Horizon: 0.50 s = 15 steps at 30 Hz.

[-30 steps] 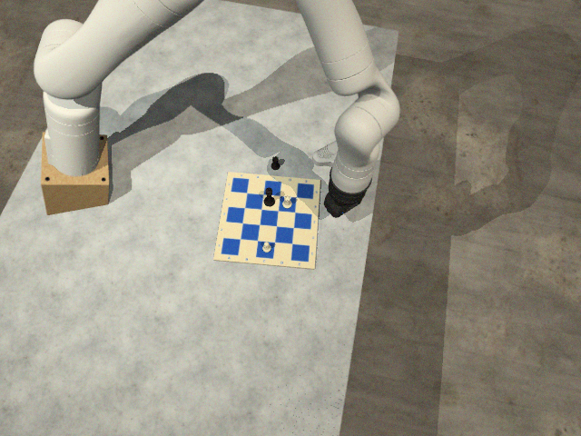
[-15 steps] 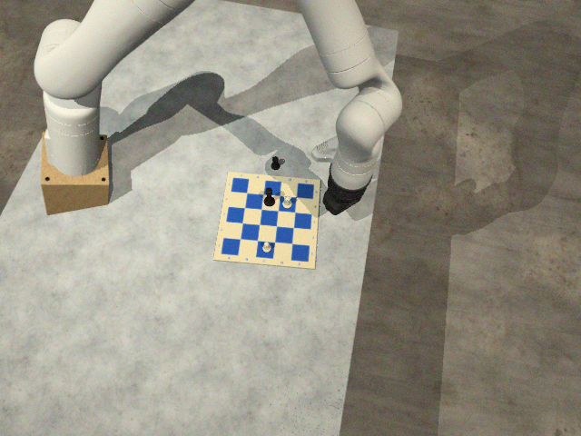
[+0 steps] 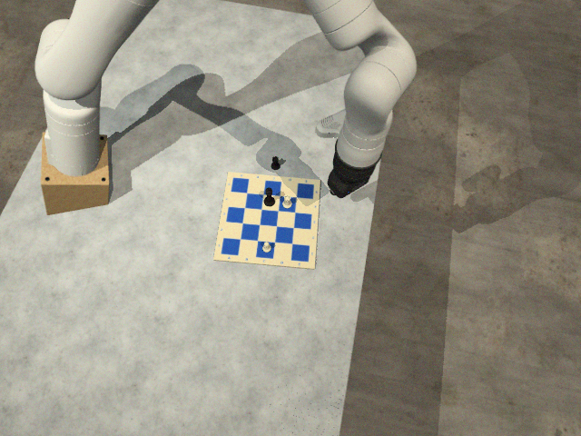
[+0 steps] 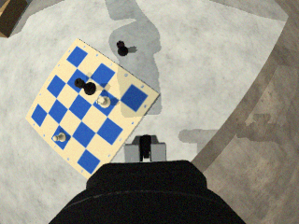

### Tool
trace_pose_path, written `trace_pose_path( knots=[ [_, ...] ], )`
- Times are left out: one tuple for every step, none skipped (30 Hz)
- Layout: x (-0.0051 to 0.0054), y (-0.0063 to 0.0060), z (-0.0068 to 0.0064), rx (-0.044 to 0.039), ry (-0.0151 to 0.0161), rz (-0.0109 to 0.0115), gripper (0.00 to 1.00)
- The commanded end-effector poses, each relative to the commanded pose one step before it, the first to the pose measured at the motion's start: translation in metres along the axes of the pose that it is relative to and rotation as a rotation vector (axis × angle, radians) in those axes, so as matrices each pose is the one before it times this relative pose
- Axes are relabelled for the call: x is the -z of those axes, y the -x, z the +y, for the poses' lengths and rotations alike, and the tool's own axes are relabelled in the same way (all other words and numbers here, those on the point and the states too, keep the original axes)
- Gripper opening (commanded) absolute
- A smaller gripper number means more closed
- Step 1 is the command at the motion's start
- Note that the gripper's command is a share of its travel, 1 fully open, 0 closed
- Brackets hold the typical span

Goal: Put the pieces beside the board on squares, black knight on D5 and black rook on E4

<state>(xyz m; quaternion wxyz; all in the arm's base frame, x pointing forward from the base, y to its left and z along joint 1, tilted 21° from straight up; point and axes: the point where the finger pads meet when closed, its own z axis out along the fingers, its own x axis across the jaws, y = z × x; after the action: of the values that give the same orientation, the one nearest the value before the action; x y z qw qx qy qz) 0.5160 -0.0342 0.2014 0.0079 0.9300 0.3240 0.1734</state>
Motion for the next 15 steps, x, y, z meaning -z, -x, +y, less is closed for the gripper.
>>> trace_pose_path(
  knots=[
    [0.00609,-0.00432,0.00025,0.00390,0.00523,0.01130,0.00],
    [0.00006,0.00000,0.00000,0.00000,0.00000,0.00000,0.00],
    [0.00000,0.00000,0.00000,0.00000,0.00000,0.00000,0.00],
    [0.00000,0.00000,0.00000,0.00000,0.00000,0.00000,0.00],
    [0.00000,0.00000,0.00000,0.00000,0.00000,0.00000,0.00],
    [0.00000,0.00000,0.00000,0.00000,0.00000,0.00000,0.00],
    [0.00000,0.00000,0.00000,0.00000,0.00000,0.00000,0.00],
    [0.00000,0.00000,0.00000,0.00000,0.00000,0.00000,0.00],
    [0.00000,0.00001,-0.00003,-0.00018,0.00000,0.00000,0.00],
    [0.00001,0.00007,-0.00017,-0.00118,0.00002,-0.00001,0.00],
    [0.00003,0.00018,-0.00044,-0.00301,0.00006,-0.00002,0.00],
    [0.00006,0.00033,-0.00079,-0.00550,0.00011,-0.00004,0.00],
    [0.00009,0.00052,-0.00121,-0.00847,0.00017,-0.00006,0.00],
    [0.00012,0.00074,-0.00168,-0.01177,0.00023,-0.00007,0.00],
    [0.00016,0.00101,-0.00216,-0.01527,0.00028,-0.00008,0.00]
  ],
)
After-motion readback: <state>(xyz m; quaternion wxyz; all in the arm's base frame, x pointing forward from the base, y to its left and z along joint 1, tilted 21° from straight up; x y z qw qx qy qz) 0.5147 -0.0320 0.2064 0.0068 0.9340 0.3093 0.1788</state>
